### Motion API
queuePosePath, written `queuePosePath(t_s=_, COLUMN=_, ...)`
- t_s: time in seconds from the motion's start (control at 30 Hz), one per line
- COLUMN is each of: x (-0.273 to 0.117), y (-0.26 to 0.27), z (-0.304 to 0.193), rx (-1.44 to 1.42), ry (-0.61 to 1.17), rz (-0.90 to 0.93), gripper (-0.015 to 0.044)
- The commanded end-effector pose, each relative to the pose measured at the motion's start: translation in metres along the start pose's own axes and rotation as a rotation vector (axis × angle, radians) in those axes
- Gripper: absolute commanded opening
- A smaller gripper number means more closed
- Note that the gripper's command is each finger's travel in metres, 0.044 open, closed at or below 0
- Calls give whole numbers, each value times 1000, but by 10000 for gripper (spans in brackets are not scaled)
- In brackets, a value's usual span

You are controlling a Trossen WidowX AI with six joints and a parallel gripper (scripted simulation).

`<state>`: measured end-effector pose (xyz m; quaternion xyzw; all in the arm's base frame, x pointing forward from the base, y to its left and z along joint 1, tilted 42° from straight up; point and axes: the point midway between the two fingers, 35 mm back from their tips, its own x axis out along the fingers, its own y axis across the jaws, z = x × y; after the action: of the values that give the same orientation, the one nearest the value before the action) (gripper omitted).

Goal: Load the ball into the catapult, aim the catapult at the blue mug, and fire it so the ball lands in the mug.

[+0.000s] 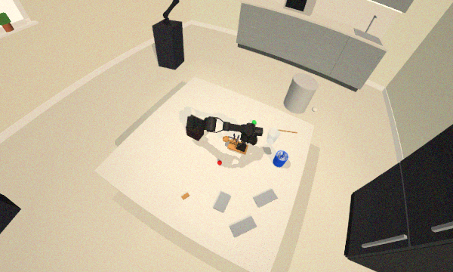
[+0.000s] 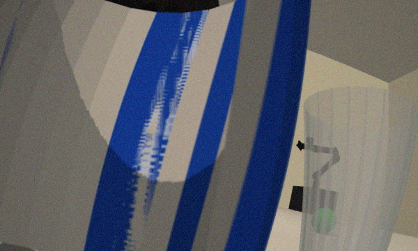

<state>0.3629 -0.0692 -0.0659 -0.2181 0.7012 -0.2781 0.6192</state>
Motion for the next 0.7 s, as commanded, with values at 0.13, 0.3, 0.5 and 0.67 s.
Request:
queuePosePath(t_s=0.13, x=10, y=1, z=0, rx=-9, ry=-8, rz=-4, gripper=0)
queuePosePath(t_s=0.3, x=15, y=0, z=-1, rx=-1, ry=1, rz=-1, gripper=0)
queuePosePath(t_s=0.5, x=15, y=0, z=-1, rx=-1, ry=1, rz=-1, gripper=26)
queuePosePath(t_s=0.67, x=15, y=0, z=-1, rx=-1, ry=1, rz=-1, gripper=157)
